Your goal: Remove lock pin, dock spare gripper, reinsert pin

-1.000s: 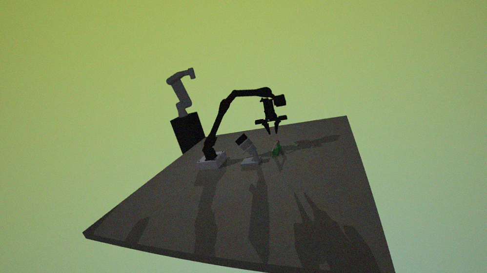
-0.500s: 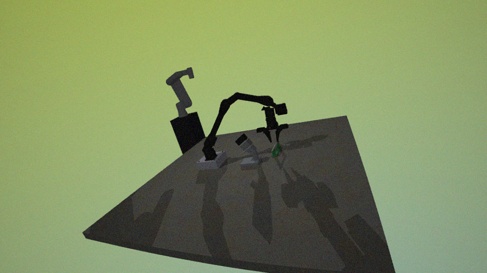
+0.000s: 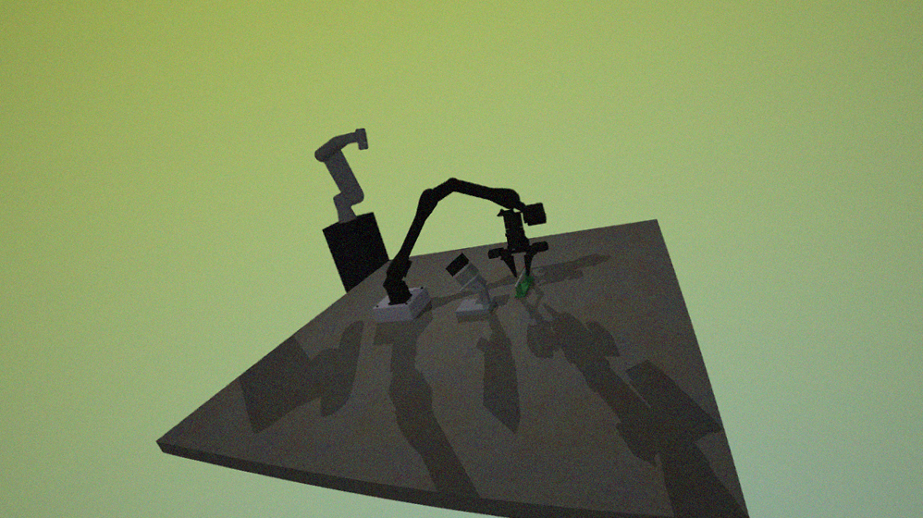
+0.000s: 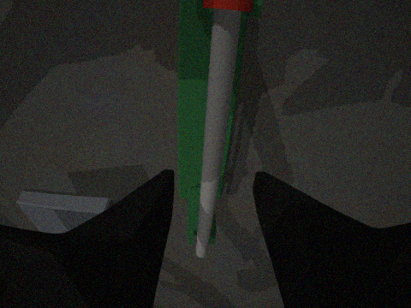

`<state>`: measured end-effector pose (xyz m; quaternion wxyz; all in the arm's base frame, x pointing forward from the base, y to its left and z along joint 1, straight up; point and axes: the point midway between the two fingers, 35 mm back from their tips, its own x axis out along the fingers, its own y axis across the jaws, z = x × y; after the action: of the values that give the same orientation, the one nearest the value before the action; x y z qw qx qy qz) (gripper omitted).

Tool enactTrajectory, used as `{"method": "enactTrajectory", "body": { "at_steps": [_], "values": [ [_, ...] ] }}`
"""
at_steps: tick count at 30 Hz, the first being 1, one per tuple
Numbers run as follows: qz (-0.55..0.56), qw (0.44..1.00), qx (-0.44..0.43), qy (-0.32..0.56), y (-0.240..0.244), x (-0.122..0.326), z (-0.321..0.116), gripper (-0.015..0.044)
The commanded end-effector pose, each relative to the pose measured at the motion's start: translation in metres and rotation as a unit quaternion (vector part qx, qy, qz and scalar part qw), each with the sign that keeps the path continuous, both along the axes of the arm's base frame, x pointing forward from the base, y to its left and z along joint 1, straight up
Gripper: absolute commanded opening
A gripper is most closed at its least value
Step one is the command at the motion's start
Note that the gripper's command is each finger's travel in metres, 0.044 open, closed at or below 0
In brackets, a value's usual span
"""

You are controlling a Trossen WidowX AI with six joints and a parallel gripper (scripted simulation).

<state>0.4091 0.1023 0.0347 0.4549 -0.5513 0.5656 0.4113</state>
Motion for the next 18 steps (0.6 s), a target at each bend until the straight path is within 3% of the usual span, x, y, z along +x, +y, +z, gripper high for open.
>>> {"method": "enactTrajectory", "body": {
  "at_steps": [1, 18],
  "values": [
    [-0.001, 1.000, 0.001, 0.003, 0.000, -0.001, -0.008, 0.0180],
    [-0.001, 1.000, 0.001, 0.003, -0.001, -0.001, -0.032, 0.0180]
  ]
}}
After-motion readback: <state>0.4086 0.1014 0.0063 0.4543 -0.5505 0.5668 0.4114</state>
